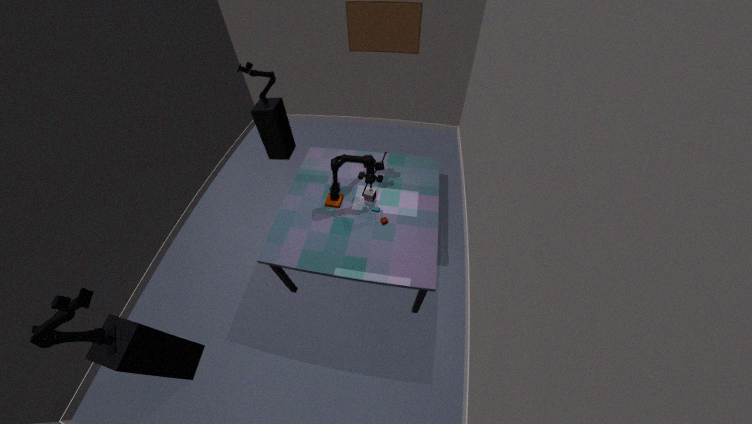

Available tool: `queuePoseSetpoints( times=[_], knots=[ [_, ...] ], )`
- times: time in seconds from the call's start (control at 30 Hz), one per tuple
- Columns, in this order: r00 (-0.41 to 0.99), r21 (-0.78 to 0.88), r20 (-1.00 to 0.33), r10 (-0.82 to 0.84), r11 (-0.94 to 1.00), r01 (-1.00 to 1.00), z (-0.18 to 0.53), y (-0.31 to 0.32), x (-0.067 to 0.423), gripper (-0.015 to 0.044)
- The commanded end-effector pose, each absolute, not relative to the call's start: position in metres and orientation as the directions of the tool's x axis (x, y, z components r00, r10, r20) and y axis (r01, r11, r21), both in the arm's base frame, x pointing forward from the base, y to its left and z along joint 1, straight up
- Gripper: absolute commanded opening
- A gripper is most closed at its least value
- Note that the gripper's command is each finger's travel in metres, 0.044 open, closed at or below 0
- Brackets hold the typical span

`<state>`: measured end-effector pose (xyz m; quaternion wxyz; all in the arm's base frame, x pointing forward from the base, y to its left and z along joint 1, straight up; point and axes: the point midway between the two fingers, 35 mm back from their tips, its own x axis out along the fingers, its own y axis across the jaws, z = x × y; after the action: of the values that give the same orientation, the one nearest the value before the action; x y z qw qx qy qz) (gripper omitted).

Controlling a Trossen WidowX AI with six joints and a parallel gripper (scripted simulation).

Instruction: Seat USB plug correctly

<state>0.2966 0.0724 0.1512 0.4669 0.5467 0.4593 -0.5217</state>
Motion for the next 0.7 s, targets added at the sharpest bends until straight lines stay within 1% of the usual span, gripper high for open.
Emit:
queuePoseSetpoints(
  times=[0.0,0.33,0.67],
  knots=[
    [0.033,0.032,-0.999,0.015,-0.039,0.999,0.1505,0.0724,0.2965,0.0000],
    [0.033,0.035,-0.999,0.015,0.221,0.975,0.1505,0.0724,0.2965,0.0000],
    [0.033,0.036,-0.999,0.015,0.466,0.884,0.1505,0.0724,0.2965,0.0000]
  ],
)
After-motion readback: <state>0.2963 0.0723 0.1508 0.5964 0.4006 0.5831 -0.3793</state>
